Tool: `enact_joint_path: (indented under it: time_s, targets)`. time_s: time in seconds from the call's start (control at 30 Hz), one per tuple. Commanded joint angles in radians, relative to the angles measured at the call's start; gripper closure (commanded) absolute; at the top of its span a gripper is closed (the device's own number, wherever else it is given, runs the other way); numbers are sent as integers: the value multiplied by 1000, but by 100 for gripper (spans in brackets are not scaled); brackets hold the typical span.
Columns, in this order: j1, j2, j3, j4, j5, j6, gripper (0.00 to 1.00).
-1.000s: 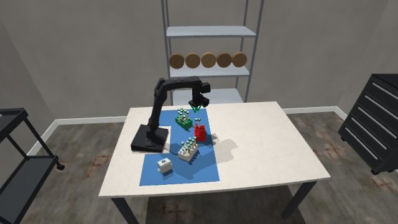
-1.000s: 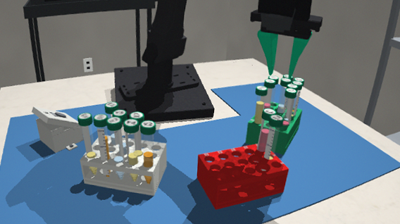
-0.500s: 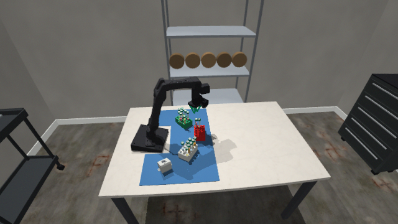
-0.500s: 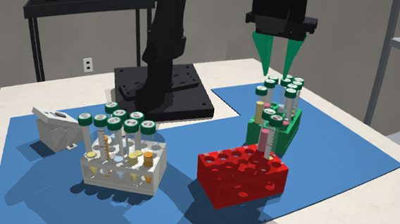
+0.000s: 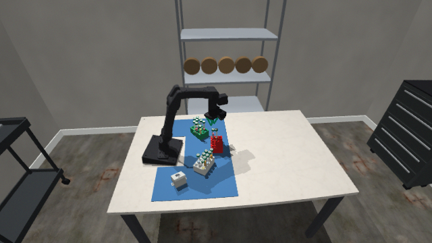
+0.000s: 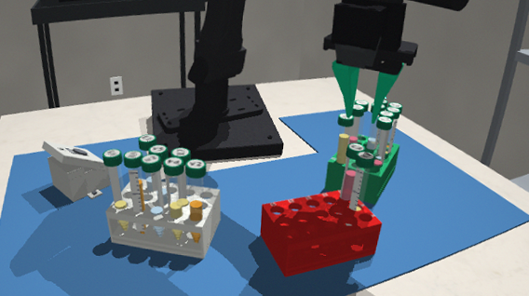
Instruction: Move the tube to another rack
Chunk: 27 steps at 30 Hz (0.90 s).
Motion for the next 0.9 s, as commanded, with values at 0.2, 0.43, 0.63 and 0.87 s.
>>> enact_joint_path:
  time_s: [0.2, 0.43, 0.63, 0.87]
  targets:
    - [-3, -5, -50, 74, 3, -4, 70]
    - [-6, -1, -87, 115, 3, -6, 70]
    - [-6, -3, -95, 121, 3, -6, 70]
    - [-7, -7, -107, 129, 2, -7, 70]
